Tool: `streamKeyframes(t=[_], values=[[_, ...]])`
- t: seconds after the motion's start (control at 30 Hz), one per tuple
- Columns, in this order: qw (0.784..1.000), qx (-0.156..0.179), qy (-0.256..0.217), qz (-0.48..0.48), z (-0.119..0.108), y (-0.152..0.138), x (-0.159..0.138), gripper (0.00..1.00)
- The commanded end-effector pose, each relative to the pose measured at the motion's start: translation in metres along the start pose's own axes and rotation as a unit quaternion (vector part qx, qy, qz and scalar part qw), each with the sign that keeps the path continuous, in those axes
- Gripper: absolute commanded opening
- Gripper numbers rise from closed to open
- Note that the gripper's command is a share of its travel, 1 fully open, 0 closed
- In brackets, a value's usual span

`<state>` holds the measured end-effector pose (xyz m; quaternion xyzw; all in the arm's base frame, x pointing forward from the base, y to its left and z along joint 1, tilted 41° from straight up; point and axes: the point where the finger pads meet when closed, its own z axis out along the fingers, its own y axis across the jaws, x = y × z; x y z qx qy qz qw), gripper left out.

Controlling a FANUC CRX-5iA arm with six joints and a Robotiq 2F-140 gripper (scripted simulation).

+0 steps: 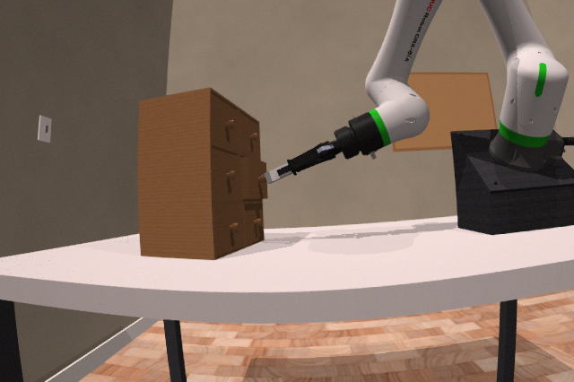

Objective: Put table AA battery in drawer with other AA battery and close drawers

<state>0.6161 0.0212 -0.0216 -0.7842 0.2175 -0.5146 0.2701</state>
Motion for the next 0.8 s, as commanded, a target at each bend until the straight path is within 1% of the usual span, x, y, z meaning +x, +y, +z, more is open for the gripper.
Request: streamKeyframes(t=[0.0,0.77], values=[[1.000,0.000,0.000,0.000,0.005,0.000,0.002,0.00],[1.000,0.000,0.000,0.000,0.015,0.000,0.006,0.00]])
